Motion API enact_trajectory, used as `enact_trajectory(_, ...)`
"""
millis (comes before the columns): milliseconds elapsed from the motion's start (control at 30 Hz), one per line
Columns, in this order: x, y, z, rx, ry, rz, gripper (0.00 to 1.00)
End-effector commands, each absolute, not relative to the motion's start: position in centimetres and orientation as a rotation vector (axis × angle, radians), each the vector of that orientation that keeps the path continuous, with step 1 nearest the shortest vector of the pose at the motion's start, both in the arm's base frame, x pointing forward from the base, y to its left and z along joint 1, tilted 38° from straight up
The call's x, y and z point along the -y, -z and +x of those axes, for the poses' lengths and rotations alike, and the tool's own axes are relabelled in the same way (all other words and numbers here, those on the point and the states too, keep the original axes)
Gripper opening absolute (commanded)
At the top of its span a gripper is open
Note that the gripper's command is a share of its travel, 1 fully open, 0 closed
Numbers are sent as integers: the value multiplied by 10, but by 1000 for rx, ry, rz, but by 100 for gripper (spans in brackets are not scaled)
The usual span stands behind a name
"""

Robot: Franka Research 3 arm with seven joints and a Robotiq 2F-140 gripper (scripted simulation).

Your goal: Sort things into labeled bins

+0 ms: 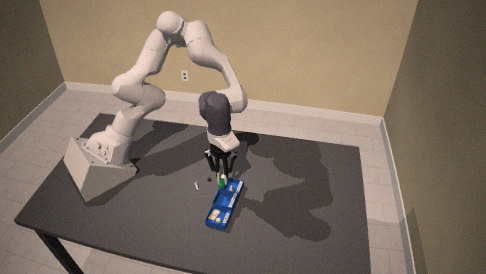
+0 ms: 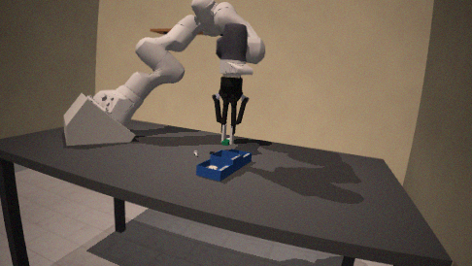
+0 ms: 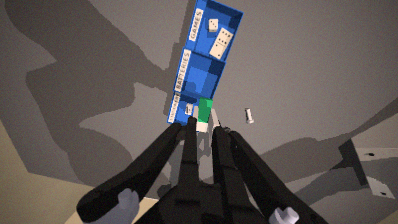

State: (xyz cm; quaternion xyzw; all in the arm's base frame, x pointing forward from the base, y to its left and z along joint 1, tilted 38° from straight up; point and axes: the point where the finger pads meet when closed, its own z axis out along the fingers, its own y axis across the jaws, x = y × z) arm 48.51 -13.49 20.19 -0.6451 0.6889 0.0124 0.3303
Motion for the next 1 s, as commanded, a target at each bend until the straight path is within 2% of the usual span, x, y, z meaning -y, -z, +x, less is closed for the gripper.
enact_trajectory(0, 127, -213, 499, -1935, -116, -1555, 11)
enact_trajectory(133, 121, -222, 511, -1944, -122, -1546, 11)
enact_trajectory(967, 122, -221, 509, -1944, -122, -1546, 11)
